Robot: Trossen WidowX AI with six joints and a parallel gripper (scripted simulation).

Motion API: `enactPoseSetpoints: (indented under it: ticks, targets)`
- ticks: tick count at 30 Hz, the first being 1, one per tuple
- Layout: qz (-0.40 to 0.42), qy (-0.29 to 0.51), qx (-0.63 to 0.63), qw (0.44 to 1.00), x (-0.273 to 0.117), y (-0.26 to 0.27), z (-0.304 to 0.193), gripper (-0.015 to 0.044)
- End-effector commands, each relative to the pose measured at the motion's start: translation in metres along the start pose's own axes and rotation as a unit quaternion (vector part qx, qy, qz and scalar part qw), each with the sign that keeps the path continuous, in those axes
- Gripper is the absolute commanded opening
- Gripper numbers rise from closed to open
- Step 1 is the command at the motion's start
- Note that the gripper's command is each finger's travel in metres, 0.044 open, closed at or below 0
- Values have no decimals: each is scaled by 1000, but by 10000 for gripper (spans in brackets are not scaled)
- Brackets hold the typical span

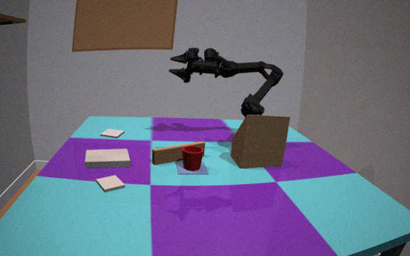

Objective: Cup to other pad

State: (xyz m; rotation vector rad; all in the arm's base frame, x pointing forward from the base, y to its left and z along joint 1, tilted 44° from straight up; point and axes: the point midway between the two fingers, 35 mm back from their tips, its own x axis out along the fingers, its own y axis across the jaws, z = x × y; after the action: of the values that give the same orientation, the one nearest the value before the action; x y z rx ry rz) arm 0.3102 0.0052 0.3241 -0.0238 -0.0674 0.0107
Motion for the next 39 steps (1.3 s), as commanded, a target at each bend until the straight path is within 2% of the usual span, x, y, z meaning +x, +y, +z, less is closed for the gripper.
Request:
enactPoseSetpoints:
  ticks: [1, 5, 10, 14, 18, 23, 28, 39]
  targets:
    - [0, 6, 5, 1000, 2, 1, -3, 374]
    - [-16, 133, 106, 985, 26, 15, -62, 269]
    - [-88, 305, 210, 925, 35, 38, -152, 148]
    - [-180, 410, 246, 859, 22, 55, -218, 148]
    - [-288, 477, 243, 794, -3, 65, -272, 148]
    - [-426, 501, 192, 728, -44, 68, -321, 148]
    - [-538, 464, 109, 695, -82, 63, -347, 148]
    - [-550, 455, 96, 694, -90, 61, -349, 148]
